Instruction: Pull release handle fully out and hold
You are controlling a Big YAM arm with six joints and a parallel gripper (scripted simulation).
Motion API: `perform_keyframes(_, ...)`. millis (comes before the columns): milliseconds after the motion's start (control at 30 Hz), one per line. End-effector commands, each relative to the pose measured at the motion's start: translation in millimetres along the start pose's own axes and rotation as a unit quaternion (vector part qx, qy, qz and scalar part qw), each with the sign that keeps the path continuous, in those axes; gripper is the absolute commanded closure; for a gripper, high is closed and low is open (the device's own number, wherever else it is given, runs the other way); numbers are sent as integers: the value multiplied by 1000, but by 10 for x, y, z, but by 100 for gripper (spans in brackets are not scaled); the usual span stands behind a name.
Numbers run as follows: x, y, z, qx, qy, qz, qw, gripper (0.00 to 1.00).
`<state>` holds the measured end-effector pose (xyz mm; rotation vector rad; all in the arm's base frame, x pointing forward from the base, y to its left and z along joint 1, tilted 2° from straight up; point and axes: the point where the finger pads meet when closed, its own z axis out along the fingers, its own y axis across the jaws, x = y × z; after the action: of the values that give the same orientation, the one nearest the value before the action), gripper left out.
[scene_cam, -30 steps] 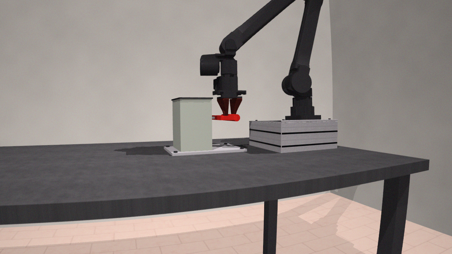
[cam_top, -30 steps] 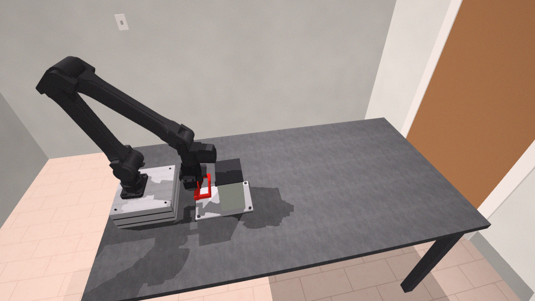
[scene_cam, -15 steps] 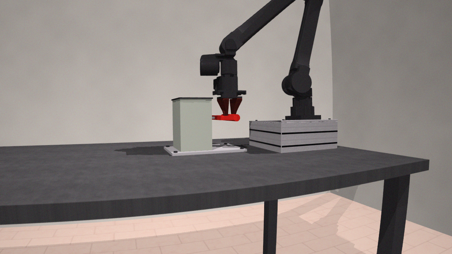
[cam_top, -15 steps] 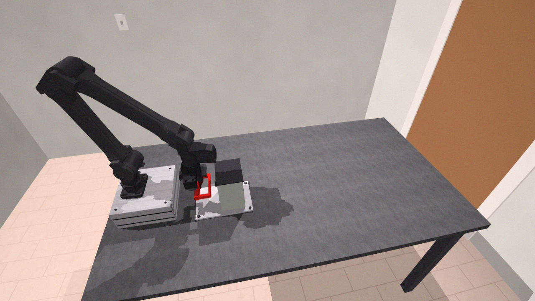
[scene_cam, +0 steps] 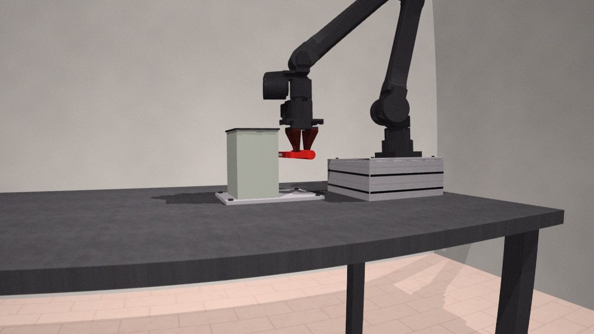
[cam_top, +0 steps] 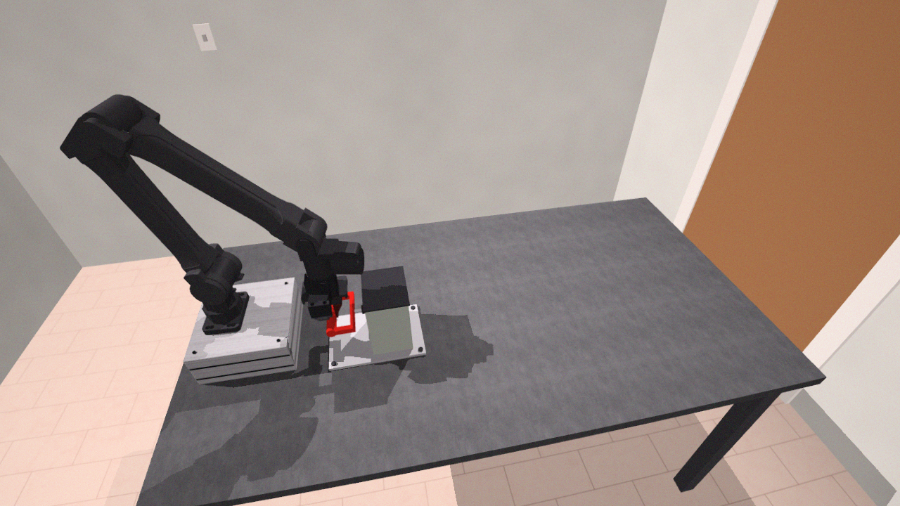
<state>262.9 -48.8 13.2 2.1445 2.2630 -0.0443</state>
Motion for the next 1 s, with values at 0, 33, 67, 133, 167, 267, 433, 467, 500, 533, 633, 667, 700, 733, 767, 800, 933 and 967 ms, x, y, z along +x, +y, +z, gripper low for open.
perform_keyframes(0, -15, 10, 33, 2, 2, -1, 1000, 100)
perform_keyframes(33, -15, 10, 33, 2, 2, -1, 1000, 100)
perform_keyframes(67, -15, 10, 33, 2, 2, -1, 1000, 100)
perform_keyframes(133, -15, 10, 33, 2, 2, -1, 1000, 100)
perform_keyframes(167, -15, 10, 33, 2, 2, -1, 1000, 100)
perform_keyframes(267, -15, 10, 33, 2, 2, -1, 1000, 100)
perform_keyframes(433, -15, 10, 33, 2, 2, -1, 1000, 100)
perform_keyframes(467, -15, 10, 33, 2, 2, -1, 1000, 100)
perform_keyframes(500, -15, 10, 33, 2, 2, -1, 1000, 100)
perform_keyframes(533, -15, 10, 33, 2, 2, -1, 1000, 100)
perform_keyframes(633, -15, 10, 33, 2, 2, -1, 1000, 100)
perform_keyframes(667, -15, 10, 33, 2, 2, -1, 1000, 100)
perform_keyframes(700, -15, 10, 33, 2, 2, -1, 1000, 100)
perform_keyframes(733, -15, 8, 33, 2, 2, -1, 1000, 100)
perform_keyframes(767, -15, 8, 33, 2, 2, -1, 1000, 100)
perform_keyframes(800, -15, 8, 33, 2, 2, -1, 1000, 100)
perform_keyframes(933, -15, -10, 33, 2, 2, -1, 1000, 100)
perform_keyframes(967, -15, -18, 32, 2, 2, -1, 1000, 100)
